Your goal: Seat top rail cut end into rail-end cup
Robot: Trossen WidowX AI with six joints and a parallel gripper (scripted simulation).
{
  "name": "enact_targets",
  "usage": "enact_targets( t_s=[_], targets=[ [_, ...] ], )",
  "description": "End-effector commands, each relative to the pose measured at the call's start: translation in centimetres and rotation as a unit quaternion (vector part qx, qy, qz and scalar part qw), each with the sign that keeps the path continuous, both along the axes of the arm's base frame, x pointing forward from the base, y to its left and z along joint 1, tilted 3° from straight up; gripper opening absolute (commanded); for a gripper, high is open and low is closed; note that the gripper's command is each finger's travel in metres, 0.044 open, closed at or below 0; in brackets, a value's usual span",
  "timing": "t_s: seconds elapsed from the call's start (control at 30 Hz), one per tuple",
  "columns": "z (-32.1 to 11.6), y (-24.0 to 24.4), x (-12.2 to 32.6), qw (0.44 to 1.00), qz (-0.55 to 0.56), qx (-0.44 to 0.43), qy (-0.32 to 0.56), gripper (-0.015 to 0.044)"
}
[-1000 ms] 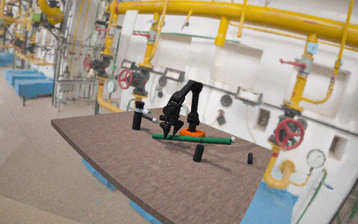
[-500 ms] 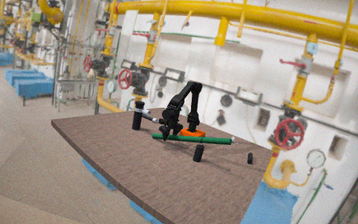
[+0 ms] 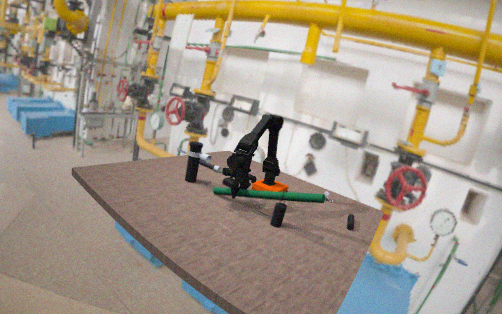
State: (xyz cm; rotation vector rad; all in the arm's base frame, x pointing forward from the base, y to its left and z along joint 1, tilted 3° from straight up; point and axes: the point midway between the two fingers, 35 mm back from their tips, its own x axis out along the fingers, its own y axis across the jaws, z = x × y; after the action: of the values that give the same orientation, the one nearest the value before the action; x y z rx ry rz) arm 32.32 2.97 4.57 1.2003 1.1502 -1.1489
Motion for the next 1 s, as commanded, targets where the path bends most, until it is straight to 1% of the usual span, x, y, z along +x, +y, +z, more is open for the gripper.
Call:
enact_targets(
  t_s=[0.0, 0.33, 0.5, 0.67, 0.97],
  targets=[
    [0.0, 0.0, -0.1, 1.000, 0.002, 0.002, 0.002, 0.0197],
    [0.0, 0.0, -0.1, 1.000, 0.002, 0.002, 0.002, 0.0130],
    [0.5, 0.0, 0.0, 1.000, 0.002, 0.002, 0.002, 0.0000],
    [1.2, -0.5, 0.2, 1.000, 0.002, -0.015, 0.001, 0.0000],
    [5.5, -3.0, 0.5, 0.994, 0.000, -0.107, -0.002, 0.0000]
  ],
)
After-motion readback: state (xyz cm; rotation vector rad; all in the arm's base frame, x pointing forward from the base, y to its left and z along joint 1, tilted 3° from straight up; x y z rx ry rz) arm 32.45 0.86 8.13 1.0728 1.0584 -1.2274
